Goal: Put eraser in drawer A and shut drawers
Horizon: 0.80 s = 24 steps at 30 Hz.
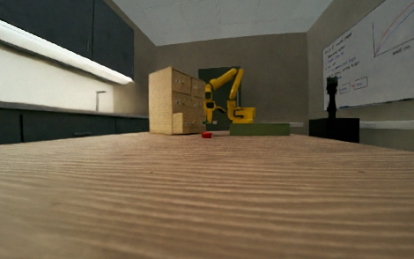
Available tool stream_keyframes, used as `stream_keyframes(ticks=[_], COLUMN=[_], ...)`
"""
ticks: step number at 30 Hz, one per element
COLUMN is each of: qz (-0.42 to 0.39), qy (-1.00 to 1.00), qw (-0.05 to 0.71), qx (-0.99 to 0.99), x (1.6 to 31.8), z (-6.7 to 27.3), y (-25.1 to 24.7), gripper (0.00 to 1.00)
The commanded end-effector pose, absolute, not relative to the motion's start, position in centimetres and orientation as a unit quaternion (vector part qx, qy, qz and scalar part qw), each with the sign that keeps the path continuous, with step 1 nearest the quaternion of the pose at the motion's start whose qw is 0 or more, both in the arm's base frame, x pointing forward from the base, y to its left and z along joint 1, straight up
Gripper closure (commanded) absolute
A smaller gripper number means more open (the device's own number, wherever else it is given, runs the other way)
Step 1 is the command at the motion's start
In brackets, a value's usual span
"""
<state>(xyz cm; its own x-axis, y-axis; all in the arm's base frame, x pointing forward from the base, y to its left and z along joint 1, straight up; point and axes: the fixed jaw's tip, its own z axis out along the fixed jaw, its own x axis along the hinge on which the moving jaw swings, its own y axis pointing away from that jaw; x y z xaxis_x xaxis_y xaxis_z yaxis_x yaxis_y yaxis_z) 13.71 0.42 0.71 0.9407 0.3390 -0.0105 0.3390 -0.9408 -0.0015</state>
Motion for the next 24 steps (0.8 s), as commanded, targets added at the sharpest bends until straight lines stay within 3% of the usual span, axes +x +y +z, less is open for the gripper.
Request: stream_keyframes(ticks=[1, 24], qz=[-0.001, -0.001], qy=[0.108, 0.013], qw=[0.0, 0.0], qx=[0.994, 1.0], x=[13.88, 13.97], z=[0.92, 0.92], y=[0.01, -0.77], gripper=[1.0, 1.0])
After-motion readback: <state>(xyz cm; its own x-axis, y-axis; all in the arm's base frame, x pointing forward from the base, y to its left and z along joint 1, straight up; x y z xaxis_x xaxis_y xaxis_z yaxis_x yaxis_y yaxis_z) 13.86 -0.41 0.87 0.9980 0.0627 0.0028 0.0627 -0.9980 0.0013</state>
